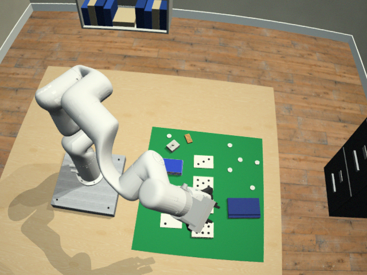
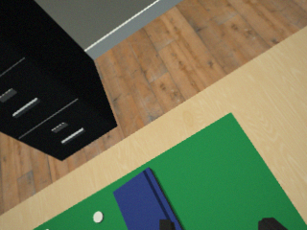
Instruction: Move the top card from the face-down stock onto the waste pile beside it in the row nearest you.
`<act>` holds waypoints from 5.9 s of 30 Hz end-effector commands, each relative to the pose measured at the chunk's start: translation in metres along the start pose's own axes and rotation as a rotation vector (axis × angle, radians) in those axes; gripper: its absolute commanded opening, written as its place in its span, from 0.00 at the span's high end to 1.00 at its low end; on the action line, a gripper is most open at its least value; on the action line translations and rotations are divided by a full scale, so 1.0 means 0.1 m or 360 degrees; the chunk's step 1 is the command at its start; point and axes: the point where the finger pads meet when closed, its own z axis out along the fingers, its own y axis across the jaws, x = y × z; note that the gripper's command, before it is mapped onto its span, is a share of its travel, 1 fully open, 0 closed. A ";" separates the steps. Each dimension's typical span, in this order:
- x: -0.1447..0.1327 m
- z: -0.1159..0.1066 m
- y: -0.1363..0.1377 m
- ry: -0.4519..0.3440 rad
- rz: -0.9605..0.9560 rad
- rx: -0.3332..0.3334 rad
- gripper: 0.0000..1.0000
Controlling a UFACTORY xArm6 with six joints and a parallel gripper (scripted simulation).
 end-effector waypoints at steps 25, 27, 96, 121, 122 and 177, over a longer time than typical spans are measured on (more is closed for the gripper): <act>-0.67 0.61 -0.36 -0.0299 -0.0084 -0.0099 0.00; -0.90 0.77 -0.44 -0.0395 -0.0130 -0.0141 0.00; -4.00 1.99 -0.97 -0.0916 -0.0800 -0.0515 0.13; -4.13 2.23 -0.85 -0.0916 -0.0800 -0.0515 0.13; -4.13 2.23 -0.85 -0.0916 -0.0800 -0.0515 0.13; -4.13 2.23 -0.84 -0.0916 -0.0800 -0.0515 0.13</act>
